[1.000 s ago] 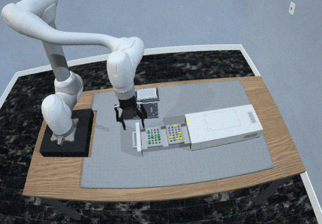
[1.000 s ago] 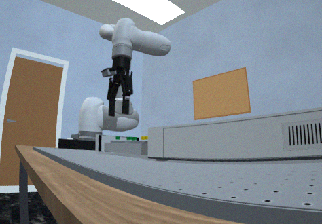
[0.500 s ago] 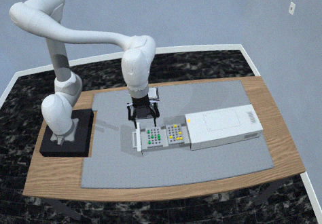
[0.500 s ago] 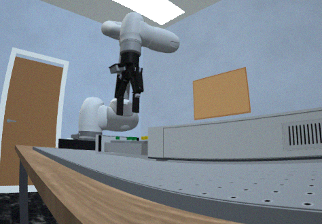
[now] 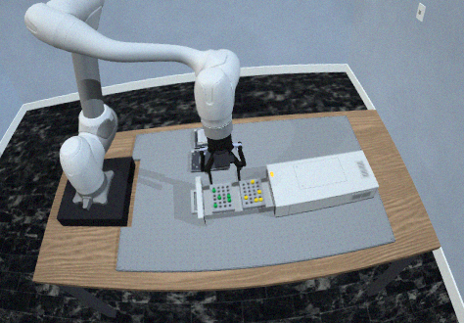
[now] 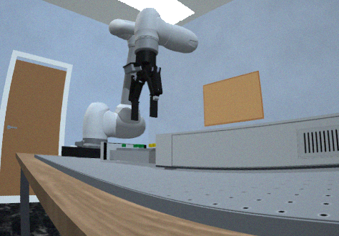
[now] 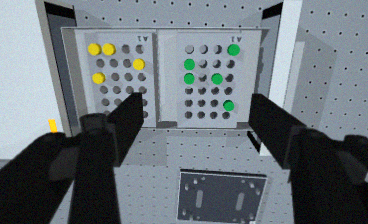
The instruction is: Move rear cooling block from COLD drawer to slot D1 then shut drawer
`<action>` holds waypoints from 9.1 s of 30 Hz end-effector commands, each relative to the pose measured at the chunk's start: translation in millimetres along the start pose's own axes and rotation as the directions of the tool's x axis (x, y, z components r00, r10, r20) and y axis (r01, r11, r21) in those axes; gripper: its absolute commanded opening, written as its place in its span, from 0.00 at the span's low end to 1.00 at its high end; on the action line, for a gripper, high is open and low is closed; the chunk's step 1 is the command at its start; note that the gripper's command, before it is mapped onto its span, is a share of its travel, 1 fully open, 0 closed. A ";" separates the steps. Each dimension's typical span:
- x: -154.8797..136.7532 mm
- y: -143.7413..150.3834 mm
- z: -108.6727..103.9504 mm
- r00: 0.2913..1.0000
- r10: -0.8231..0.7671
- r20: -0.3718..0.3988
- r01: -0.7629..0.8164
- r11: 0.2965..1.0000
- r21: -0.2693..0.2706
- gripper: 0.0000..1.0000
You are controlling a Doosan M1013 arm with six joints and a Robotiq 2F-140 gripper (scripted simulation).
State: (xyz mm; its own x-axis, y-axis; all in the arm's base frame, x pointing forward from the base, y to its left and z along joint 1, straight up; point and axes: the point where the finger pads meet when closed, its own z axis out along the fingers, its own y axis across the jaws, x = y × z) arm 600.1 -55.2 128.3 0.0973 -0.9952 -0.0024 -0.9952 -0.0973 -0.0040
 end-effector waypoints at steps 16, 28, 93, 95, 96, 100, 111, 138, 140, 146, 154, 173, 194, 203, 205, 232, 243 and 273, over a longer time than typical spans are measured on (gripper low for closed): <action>0.0 -66.2 0.9 1.000 0.000 0.000 0.000 1.000 0.001 0.66; 0.0 -106.2 1.9 1.000 0.000 0.000 0.000 1.000 0.001 0.66; -0.1 -96.0 57.9 1.000 0.000 0.000 0.000 1.000 0.001 0.66; -0.1 -96.0 60.5 1.000 0.000 0.000 0.000 1.000 0.001 0.66; -0.1 -96.0 61.9 1.000 0.000 0.000 0.000 1.000 0.001 0.66; -0.1 -95.9 67.2 1.000 0.000 0.000 0.000 1.000 0.001 0.66; -0.1 -95.7 79.2 1.000 0.000 0.000 0.000 1.000 0.001 0.66; -0.1 -95.6 101.9 1.000 0.000 0.000 0.000 1.000 0.001 0.66; -0.1 -95.6 103.2 1.000 0.000 0.000 0.000 1.000 0.001 0.66; -0.1 -95.6 111.2 1.000 0.000 0.000 0.000 1.000 0.001 0.66; -0.1 -95.6 111.9 1.000 0.000 0.000 0.000 1.000 0.001 0.66; -0.1 -95.6 111.9 1.000 0.000 0.000 0.000 1.000 0.001 0.46; -0.1 -95.6 111.9 1.000 0.000 0.000 0.000 1.000 0.001 0.18; -0.1 -95.6 111.9 1.000 0.000 0.000 0.000 1.000 0.001 0.10; -0.1 -95.6 111.9 1.000 0.000 0.000 0.000 1.000 0.001 0.10; -0.1 -95.6 110.9 1.000 0.000 0.000 0.000 1.000 0.001 0.10; -0.1 -95.6 107.9 1.000 0.000 0.000 0.000 1.000 0.001 0.10; -0.1 -95.5 90.0 1.000 0.000 0.000 0.000 1.000 0.001 0.10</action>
State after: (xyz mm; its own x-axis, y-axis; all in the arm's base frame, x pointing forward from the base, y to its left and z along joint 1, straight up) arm 695.0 -45.5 35.4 0.0973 -0.9953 -0.0025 -0.9952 -0.0973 -0.0036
